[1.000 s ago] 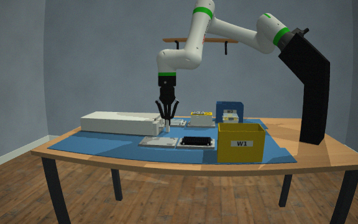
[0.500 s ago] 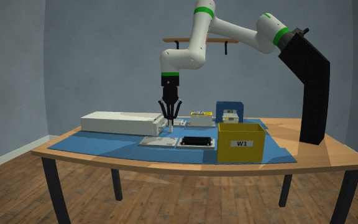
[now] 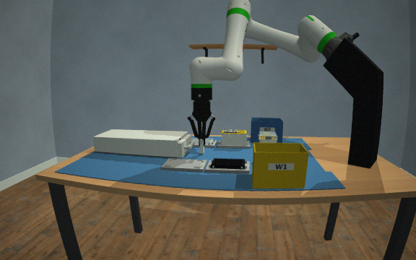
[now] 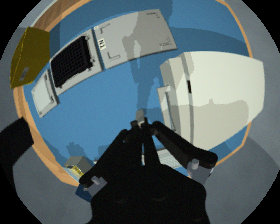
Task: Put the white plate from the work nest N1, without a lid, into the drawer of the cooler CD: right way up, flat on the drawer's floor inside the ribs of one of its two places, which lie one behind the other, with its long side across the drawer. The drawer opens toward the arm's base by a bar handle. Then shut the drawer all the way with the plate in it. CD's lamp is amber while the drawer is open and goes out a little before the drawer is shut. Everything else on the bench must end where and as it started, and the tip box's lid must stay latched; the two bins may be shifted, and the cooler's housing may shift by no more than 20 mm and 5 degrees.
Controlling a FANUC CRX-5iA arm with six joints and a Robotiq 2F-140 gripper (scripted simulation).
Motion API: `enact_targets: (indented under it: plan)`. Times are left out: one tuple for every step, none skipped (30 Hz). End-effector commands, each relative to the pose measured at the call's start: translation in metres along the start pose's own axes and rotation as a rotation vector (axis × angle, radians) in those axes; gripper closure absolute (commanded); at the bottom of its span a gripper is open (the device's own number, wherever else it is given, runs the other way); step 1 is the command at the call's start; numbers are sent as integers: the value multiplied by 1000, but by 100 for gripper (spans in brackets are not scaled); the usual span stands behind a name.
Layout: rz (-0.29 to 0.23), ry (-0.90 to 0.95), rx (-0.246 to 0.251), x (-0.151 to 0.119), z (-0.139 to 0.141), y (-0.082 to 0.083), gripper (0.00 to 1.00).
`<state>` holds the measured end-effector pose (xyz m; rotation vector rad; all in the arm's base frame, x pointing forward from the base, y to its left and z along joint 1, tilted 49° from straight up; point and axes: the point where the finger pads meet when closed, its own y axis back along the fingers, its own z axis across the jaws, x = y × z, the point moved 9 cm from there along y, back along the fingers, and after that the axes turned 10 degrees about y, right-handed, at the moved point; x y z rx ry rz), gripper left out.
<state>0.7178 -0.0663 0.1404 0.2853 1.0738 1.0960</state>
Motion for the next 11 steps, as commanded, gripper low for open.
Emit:
enact_targets:
  plan:
    - [0,0,-1,1,-3,0,100]
    - [0,0,-1,1,-5,0,100]
    - [0,0,-1,1,-6,0,100]
    - [0,0,-1,1,-7,0,100]
    - [0,0,-1,2,-9,0,100]
    - [0,0,-1,2,-10,0,100]
    - [0,0,-1,2,-10,0,100]
    - [0,0,-1,2,-10,0,100]
    - [0,0,-1,2,-10,0,100]
    - [0,0,-1,2,-10,0,100]
    - [0,0,-1,2,-10,0,100]
